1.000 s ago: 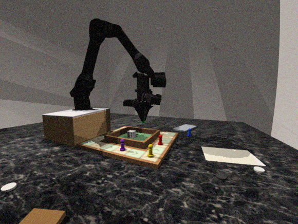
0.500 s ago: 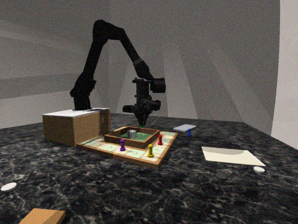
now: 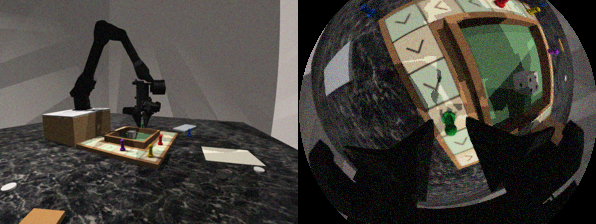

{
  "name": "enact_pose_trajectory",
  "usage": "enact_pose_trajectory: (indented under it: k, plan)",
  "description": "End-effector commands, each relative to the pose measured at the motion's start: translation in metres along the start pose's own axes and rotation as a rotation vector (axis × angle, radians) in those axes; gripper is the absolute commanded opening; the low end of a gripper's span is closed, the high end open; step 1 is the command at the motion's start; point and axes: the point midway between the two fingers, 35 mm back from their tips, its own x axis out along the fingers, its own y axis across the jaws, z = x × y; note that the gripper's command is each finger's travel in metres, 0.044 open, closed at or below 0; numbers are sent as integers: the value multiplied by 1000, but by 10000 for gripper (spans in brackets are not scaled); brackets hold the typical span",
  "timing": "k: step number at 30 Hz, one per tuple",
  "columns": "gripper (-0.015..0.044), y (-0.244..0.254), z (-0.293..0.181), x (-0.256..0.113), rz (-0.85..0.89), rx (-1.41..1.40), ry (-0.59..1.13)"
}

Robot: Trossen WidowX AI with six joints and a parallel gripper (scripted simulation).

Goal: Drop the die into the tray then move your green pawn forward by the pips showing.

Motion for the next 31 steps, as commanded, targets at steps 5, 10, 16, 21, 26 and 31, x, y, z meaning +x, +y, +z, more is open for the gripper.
enact_pose_trajectory:
  k: [5, 10, 16, 21, 26, 31]
  plan:
    - [394, 0, 1, -50, -3, 0, 9]
    - [440, -1, 1, -51, -3, -5, 9]
    - [440, -60, -3, -93, -6, -170, 9]
    - [440, -112, -22, -122, -10, -326, 11]
    - [440, -103, -15, -122, 2, -298, -1]
    - [440, -103, -15, -122, 2, -298, -1]
